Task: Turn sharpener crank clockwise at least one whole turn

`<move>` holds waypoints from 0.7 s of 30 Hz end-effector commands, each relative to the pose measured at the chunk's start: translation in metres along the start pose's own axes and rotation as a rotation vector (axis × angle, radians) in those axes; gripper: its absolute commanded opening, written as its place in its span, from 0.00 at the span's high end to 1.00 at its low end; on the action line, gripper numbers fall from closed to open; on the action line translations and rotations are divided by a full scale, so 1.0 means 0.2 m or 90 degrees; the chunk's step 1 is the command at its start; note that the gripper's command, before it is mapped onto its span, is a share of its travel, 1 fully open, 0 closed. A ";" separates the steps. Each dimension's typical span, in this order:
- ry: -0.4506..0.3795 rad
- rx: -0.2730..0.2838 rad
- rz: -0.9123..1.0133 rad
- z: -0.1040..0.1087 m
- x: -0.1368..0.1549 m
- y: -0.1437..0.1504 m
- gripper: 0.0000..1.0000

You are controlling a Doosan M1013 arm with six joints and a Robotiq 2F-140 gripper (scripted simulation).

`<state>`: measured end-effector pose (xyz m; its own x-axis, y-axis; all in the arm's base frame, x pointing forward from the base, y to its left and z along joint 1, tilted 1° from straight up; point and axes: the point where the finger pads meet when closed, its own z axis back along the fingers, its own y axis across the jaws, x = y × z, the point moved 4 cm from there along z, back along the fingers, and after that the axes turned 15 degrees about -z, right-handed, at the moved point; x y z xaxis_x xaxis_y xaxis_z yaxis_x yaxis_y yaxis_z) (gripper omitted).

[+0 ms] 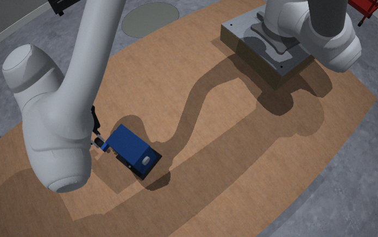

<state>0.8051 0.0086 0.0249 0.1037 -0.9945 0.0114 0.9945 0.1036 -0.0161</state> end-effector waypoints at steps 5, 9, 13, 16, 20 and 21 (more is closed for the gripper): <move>0.000 0.000 0.000 0.00 0.00 0.00 1.00; 0.000 0.000 0.000 0.00 0.00 0.00 1.00; 0.000 0.000 0.000 -0.01 0.00 0.00 1.00; 0.000 0.000 0.000 -0.01 0.00 0.00 1.00; 0.000 0.000 0.000 -0.04 0.00 0.00 1.00; 0.000 0.000 0.000 -0.04 0.00 0.00 1.00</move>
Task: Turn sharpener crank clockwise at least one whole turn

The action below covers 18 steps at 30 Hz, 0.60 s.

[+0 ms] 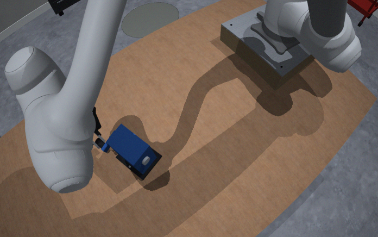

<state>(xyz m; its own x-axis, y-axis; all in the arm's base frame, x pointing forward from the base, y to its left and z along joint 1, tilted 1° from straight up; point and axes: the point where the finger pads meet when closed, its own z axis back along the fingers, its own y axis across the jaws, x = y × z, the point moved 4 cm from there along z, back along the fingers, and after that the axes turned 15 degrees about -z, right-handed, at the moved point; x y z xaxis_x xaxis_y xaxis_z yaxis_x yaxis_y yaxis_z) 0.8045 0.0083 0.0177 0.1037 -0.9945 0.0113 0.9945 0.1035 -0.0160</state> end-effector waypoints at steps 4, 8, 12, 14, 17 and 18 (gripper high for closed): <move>0.000 0.000 0.000 -0.05 0.00 -0.01 1.00; 0.000 0.000 0.000 -0.09 0.01 -0.03 1.00; 0.000 0.000 0.000 -0.11 0.01 -0.04 1.00; 0.000 0.000 0.000 -0.13 0.02 -0.06 1.00; 0.000 0.000 0.000 -0.16 0.02 -0.08 1.00; 0.000 0.000 0.000 -0.16 0.02 -0.09 1.00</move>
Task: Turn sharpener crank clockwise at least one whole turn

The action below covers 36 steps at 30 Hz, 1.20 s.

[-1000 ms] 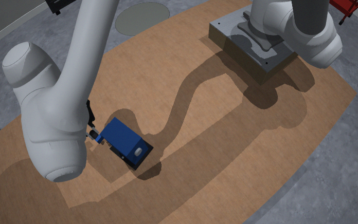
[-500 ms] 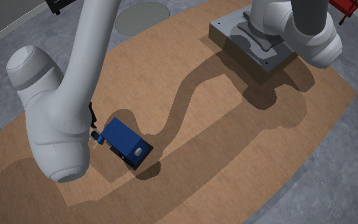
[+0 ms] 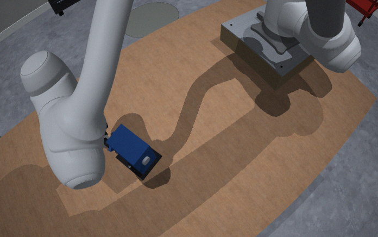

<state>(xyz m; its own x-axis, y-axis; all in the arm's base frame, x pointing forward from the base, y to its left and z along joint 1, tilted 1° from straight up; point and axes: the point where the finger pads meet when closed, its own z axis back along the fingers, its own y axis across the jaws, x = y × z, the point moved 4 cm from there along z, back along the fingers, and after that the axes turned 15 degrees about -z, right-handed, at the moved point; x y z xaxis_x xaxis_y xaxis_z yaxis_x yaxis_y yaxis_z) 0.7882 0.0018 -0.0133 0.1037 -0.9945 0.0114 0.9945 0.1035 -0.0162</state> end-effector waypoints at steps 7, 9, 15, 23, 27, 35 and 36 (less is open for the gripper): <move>0.000 0.000 0.000 -0.04 0.02 -0.07 1.00; 0.000 0.000 0.000 -0.05 0.02 -0.09 1.00; 0.000 0.000 0.000 -0.06 0.03 -0.12 1.00; 0.000 0.000 0.000 -0.06 0.04 -0.15 1.00; 0.000 0.000 0.000 -0.06 0.04 -0.16 1.00; 0.000 0.000 0.000 -0.06 0.04 -0.16 1.00; 0.000 0.000 0.000 -0.06 0.04 -0.16 1.00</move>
<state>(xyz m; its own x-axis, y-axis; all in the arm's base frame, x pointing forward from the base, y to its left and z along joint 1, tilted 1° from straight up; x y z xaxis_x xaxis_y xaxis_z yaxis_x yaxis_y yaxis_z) 0.7571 -0.0102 -0.0253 0.1037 -0.9945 0.0113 0.9945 0.1035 -0.0160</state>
